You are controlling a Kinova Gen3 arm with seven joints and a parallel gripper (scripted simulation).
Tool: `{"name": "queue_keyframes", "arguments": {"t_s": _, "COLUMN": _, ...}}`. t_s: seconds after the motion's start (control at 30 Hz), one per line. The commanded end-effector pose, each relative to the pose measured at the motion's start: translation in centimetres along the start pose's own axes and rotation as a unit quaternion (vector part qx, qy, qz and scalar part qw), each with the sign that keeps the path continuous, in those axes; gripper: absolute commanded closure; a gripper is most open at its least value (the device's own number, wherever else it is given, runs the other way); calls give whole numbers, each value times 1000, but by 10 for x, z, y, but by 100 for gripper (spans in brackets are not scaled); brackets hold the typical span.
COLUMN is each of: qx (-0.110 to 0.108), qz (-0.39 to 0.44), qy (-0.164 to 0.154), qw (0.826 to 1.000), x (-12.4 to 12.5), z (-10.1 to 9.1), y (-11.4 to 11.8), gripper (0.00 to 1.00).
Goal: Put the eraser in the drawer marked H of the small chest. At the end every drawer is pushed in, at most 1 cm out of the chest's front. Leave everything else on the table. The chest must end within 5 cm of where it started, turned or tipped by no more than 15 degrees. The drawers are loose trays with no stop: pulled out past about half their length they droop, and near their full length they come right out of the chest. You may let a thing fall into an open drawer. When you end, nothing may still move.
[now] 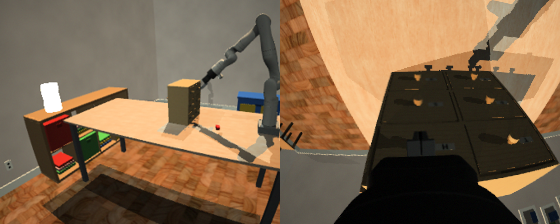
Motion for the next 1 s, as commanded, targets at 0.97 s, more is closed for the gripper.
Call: {"name": "queue_keyframes", "arguments": {"t_s": 0.97, "qx": -2, "qz": -1, "qy": 1, "qw": 1000, "x": 37, "z": -37, "y": -4, "gripper": 100}}
Point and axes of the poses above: the point where the finger pads meet when closed, its own z axis out along the fingers, its own y axis across the jaws, x = y × z, the point moved 10 cm from there along -z, back along the fingers, and after that the axes turned 8 degrees about z, right-handed, at the moved point
